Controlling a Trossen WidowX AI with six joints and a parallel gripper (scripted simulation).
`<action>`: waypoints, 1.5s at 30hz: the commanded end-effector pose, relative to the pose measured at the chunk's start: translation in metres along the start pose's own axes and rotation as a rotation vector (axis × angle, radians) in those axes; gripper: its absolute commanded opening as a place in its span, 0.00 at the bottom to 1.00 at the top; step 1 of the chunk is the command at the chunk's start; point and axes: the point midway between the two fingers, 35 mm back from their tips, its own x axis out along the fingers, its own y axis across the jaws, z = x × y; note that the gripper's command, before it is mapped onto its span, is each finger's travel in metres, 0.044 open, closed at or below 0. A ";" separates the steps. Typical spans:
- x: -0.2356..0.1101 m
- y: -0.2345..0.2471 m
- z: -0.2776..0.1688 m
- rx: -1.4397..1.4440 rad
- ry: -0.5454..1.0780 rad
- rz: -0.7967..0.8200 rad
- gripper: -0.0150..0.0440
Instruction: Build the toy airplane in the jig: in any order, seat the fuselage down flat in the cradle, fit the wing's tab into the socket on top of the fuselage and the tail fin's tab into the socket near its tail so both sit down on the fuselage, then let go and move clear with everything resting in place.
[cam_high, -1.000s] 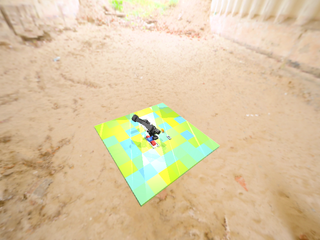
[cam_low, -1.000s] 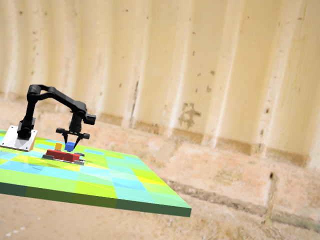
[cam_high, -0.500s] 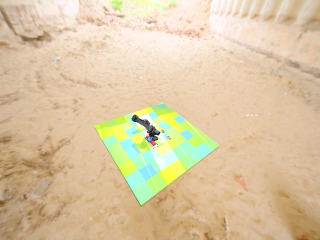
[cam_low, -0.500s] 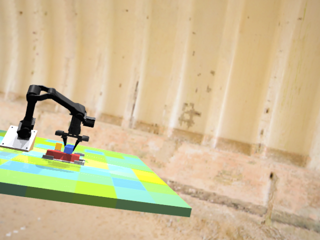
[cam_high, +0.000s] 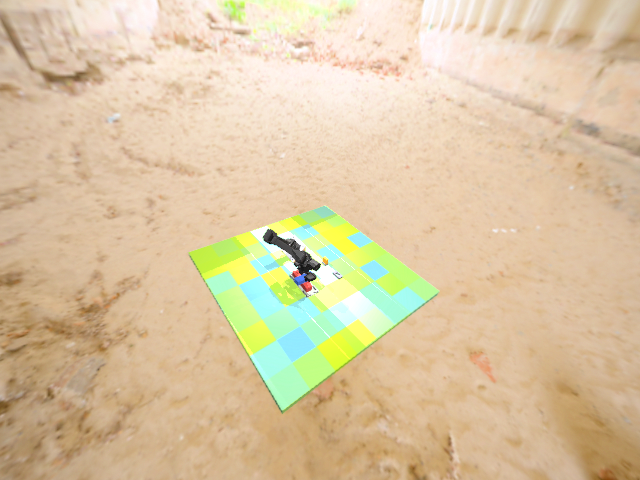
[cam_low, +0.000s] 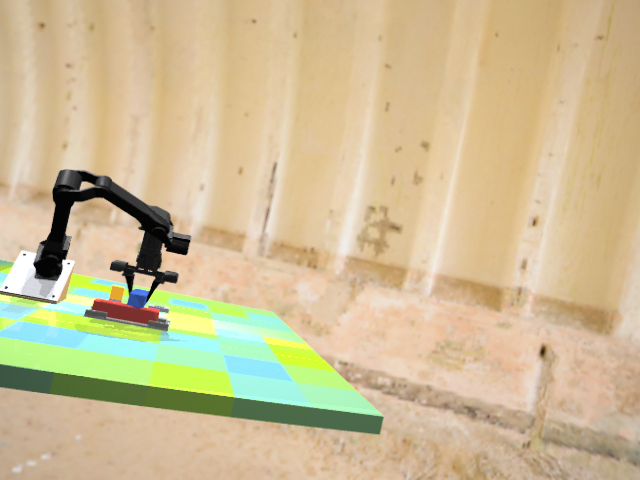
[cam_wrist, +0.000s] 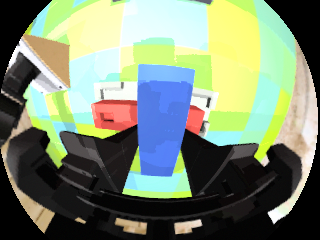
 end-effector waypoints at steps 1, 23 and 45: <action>0.000 0.000 0.000 0.001 0.000 0.000 0.79; -0.082 0.000 0.001 0.000 -0.001 -0.005 1.00; -0.081 -0.003 -0.002 1.306 -0.003 -0.005 1.00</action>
